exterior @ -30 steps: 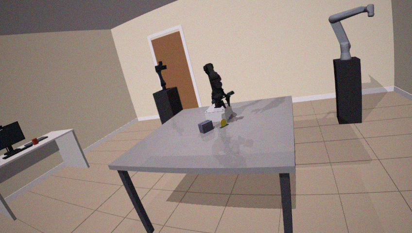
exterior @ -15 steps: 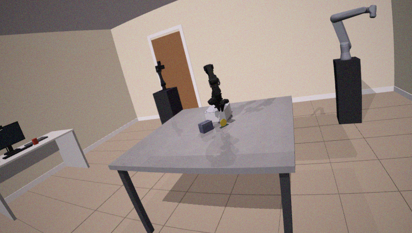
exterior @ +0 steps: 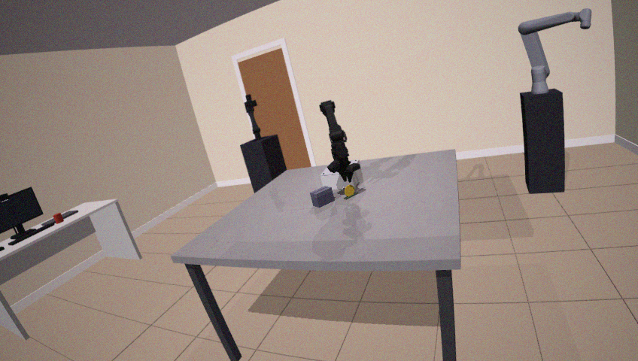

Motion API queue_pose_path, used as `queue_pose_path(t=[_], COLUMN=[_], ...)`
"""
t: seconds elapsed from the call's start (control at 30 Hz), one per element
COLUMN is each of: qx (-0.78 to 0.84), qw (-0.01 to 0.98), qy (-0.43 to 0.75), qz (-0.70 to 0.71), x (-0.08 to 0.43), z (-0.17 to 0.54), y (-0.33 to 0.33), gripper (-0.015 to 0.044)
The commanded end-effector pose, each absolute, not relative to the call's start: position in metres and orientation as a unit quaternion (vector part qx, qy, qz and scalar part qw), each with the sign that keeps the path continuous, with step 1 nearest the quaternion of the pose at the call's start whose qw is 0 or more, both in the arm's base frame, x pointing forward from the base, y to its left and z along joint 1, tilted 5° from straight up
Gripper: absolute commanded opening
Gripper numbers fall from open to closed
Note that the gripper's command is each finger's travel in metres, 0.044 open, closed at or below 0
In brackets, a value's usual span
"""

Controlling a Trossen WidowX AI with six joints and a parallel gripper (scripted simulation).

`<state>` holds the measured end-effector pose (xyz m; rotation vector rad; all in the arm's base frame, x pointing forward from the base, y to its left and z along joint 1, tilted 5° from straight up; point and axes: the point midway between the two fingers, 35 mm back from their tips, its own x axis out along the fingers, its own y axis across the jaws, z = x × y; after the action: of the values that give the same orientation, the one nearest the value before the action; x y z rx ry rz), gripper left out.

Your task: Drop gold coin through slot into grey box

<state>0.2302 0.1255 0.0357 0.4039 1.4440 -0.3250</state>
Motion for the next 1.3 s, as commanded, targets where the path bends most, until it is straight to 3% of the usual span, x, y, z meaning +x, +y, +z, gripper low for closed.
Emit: queue_pose_path(t=[0.0,1.27], qx=[0.183,0.183], qw=[0.72,0.72], qy=[0.653,0.653], qz=[-0.15,-0.15], x=[0.231,0.237], z=[0.029,-0.033], y=[0.125,0.127], gripper=[0.0161,0.0161])
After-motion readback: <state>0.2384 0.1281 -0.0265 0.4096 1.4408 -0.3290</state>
